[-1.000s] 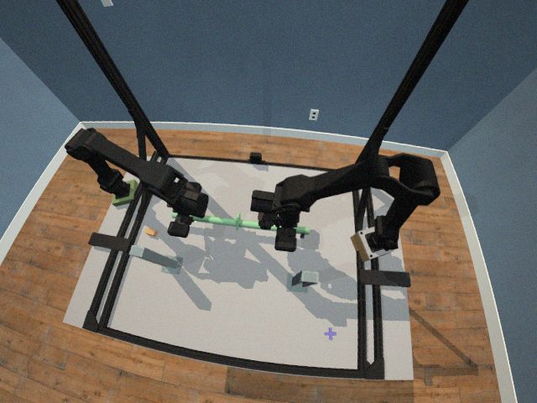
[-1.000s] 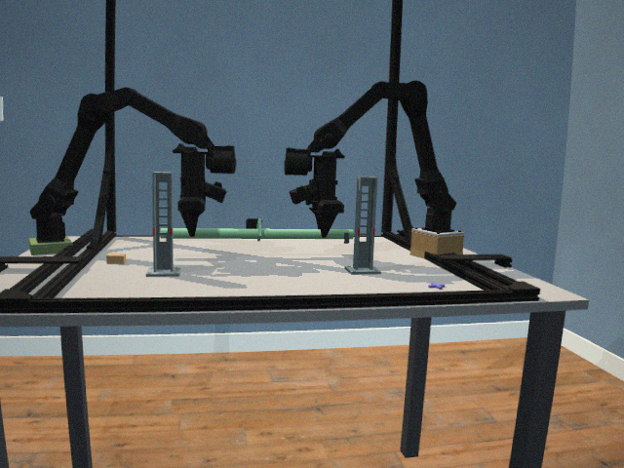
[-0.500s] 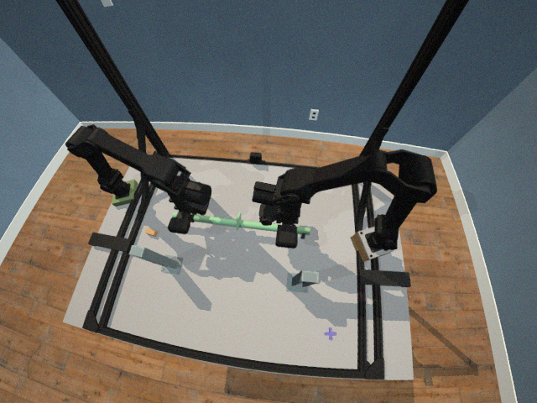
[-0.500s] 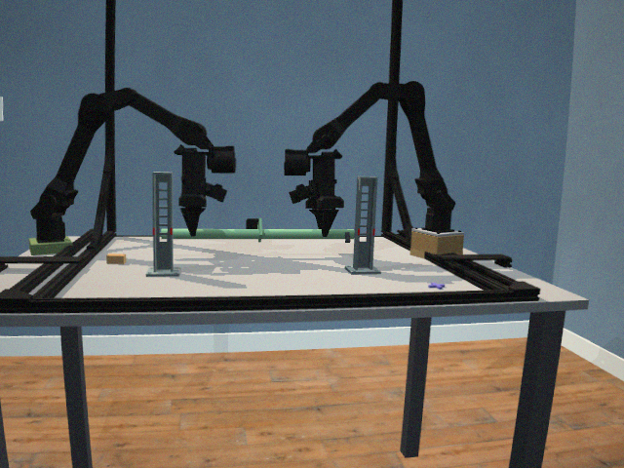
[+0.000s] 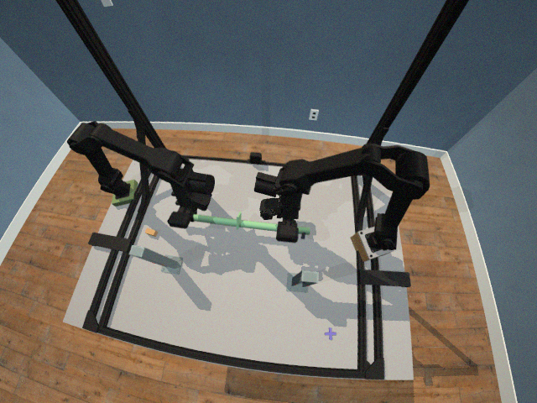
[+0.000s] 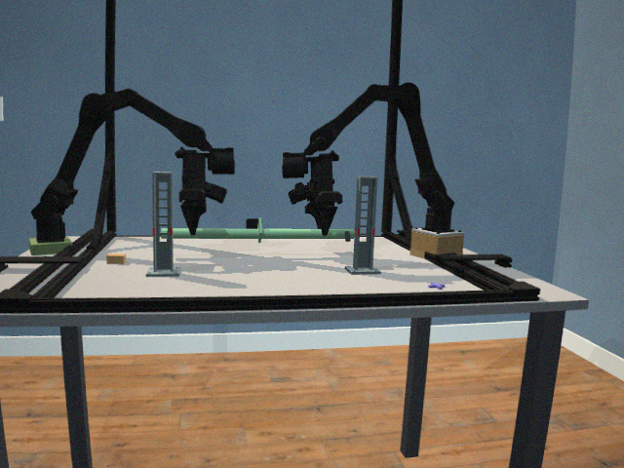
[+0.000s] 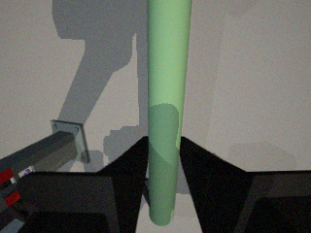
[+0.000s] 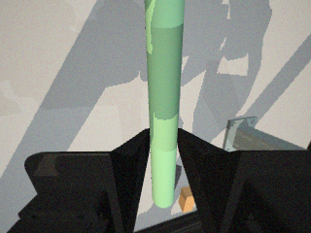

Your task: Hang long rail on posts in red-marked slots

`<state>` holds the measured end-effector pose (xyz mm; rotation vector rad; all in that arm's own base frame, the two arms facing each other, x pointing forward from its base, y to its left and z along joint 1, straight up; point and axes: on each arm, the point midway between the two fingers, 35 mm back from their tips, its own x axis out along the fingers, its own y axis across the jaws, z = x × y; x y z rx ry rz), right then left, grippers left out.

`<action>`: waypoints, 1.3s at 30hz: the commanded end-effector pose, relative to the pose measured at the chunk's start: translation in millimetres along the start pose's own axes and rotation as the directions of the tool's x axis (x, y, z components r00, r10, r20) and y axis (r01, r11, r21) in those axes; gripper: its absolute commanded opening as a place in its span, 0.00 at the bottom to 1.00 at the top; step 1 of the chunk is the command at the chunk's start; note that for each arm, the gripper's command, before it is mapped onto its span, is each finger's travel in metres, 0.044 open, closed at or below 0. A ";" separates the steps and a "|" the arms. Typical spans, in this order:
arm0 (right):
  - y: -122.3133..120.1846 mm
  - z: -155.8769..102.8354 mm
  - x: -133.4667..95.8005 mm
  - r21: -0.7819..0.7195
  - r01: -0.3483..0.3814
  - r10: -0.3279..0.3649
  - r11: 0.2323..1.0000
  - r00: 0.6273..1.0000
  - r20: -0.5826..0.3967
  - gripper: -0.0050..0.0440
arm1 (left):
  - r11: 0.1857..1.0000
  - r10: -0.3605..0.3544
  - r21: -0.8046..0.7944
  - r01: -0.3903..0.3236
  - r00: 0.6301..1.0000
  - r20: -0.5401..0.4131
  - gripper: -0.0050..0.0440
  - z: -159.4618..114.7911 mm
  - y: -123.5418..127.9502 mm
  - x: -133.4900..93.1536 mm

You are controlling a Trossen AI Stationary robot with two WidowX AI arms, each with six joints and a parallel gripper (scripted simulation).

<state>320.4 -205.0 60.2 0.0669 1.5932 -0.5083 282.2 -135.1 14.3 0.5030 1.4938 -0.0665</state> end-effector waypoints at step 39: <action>9.0 -1.3 -1.9 -0.021 0.318 -0.319 0.948 0.947 -0.029 0.10 | 0.948 0.319 -0.024 -0.318 0.947 0.034 0.10 2.5 -12.8 10.7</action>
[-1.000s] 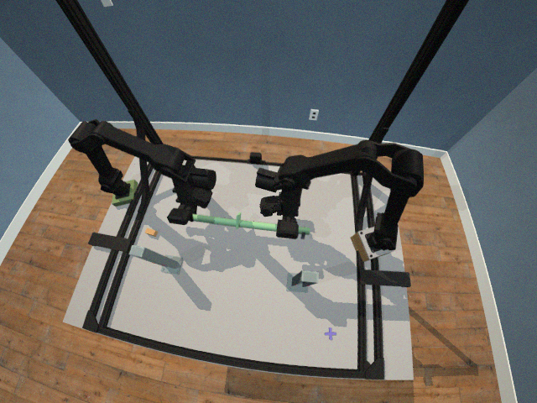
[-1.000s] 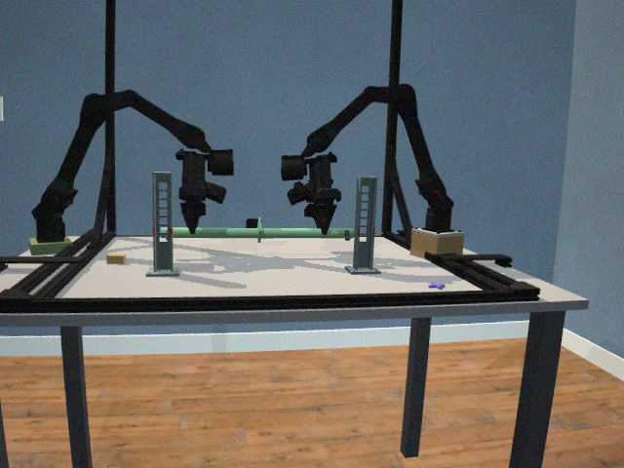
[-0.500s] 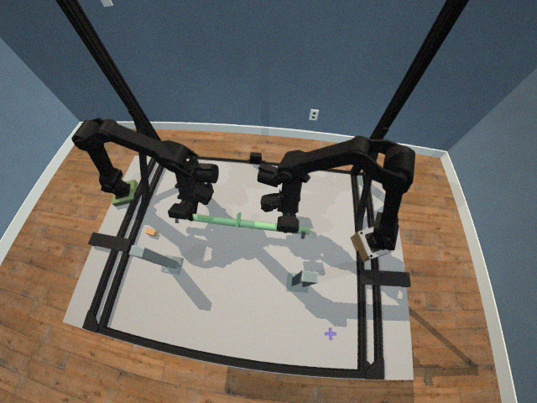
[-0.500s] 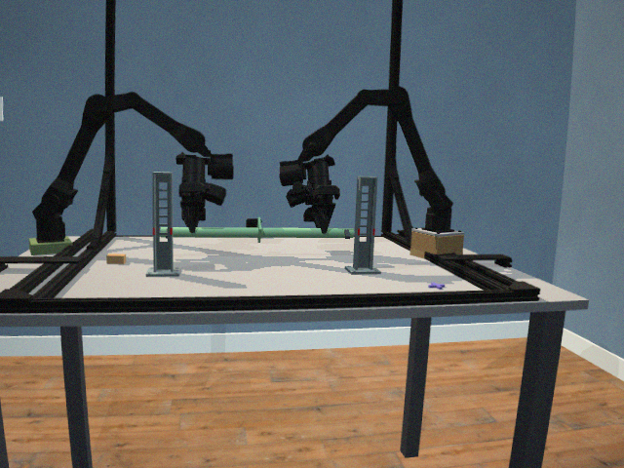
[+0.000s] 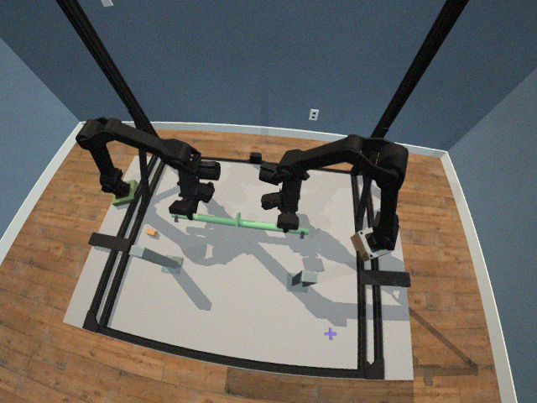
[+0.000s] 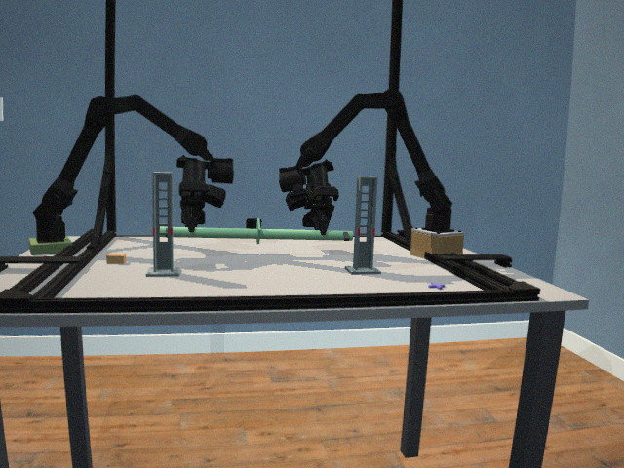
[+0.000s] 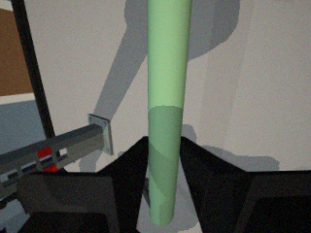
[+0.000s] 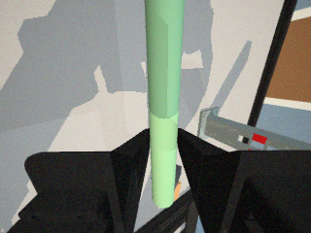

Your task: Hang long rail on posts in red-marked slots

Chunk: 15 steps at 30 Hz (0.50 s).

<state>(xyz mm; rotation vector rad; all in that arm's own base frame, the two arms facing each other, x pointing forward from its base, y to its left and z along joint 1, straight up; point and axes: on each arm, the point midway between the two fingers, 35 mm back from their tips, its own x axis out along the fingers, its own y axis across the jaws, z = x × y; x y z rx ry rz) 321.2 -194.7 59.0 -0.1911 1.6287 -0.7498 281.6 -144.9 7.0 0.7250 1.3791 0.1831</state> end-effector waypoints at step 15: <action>-1.3 2.9 -0.3 -0.054 -0.007 0.003 0.998 0.997 -0.080 0.10 | 0.998 -0.004 -0.056 0.008 0.997 0.078 0.10 -2.2 -17.3 26.2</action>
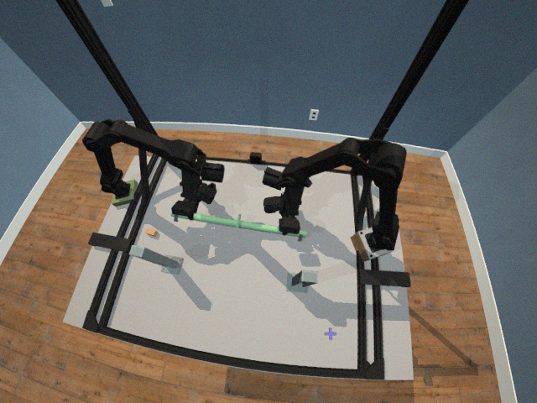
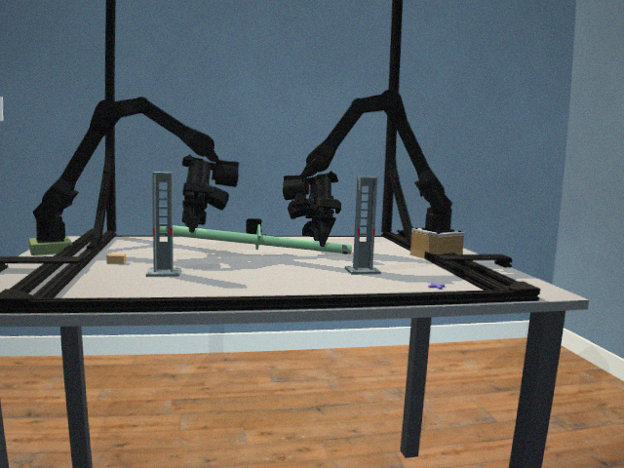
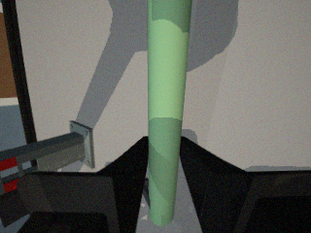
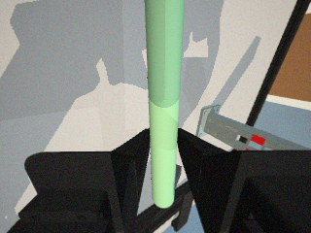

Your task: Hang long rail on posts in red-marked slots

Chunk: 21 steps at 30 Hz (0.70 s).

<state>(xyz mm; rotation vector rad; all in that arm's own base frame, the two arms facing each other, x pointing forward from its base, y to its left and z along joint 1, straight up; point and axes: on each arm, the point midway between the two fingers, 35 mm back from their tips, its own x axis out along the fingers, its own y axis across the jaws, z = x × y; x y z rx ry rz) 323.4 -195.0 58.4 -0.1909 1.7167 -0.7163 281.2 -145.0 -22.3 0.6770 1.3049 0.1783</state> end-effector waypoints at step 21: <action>0.2 0.8 0.1 -0.006 0.006 -0.006 1.000 1.000 -0.007 0.10 | 1.000 0.006 -0.008 -0.006 1.000 0.005 0.54 -0.7 -1.9 2.6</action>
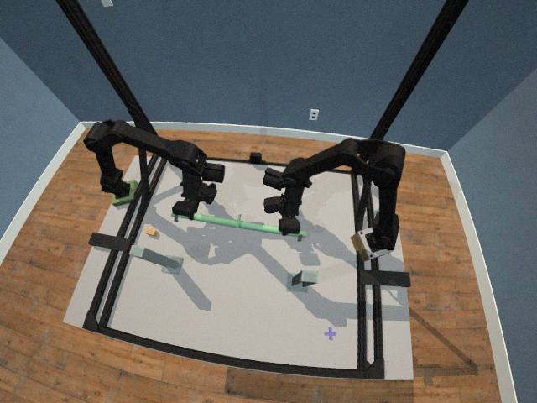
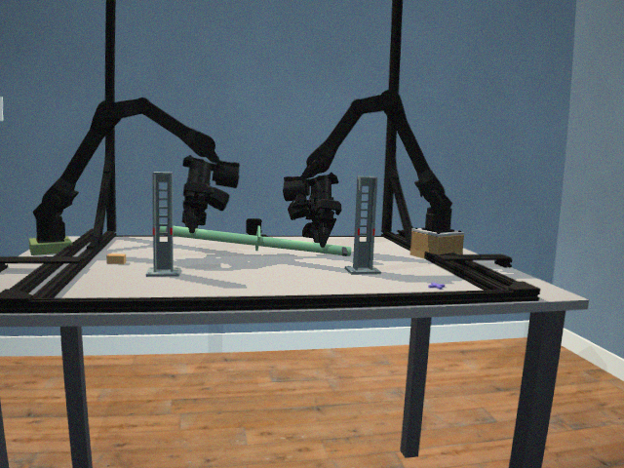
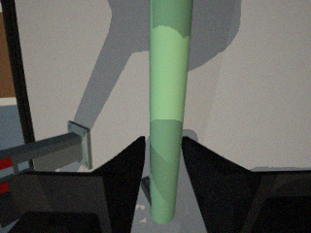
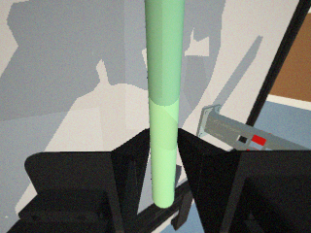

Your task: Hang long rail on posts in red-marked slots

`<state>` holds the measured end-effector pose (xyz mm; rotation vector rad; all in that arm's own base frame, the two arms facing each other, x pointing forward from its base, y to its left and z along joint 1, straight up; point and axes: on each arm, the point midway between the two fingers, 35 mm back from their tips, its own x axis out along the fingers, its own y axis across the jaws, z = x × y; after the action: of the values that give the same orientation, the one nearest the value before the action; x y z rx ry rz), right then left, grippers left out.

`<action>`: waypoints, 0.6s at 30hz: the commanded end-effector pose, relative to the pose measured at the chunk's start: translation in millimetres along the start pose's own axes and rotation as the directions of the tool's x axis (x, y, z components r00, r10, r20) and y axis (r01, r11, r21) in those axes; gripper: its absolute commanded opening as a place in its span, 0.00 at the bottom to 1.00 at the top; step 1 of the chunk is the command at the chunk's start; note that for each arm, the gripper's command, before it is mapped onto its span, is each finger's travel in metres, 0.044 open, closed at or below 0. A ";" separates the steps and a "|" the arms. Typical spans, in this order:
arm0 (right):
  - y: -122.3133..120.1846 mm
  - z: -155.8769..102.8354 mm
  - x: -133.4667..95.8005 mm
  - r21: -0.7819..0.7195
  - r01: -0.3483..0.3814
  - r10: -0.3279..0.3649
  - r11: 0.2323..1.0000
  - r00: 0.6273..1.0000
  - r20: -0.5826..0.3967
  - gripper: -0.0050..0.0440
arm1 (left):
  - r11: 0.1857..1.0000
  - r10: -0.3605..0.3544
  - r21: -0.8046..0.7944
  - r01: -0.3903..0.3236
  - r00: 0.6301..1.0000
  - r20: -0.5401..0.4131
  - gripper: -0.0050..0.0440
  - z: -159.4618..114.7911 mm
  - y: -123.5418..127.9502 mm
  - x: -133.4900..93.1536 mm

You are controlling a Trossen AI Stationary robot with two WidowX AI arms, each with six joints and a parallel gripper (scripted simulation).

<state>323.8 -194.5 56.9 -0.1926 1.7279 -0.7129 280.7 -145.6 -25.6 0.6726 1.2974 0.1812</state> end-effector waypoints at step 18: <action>-0.9 0.7 -0.6 0.000 0.006 -0.006 1.000 1.000 0.002 0.10 | 1.000 0.005 -0.002 -0.005 1.000 -0.001 1.00 -0.3 0.5 -0.5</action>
<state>323.8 -194.4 56.9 -0.1925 1.7279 -0.7130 282.6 -136.9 -17.2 0.7036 1.2840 0.2168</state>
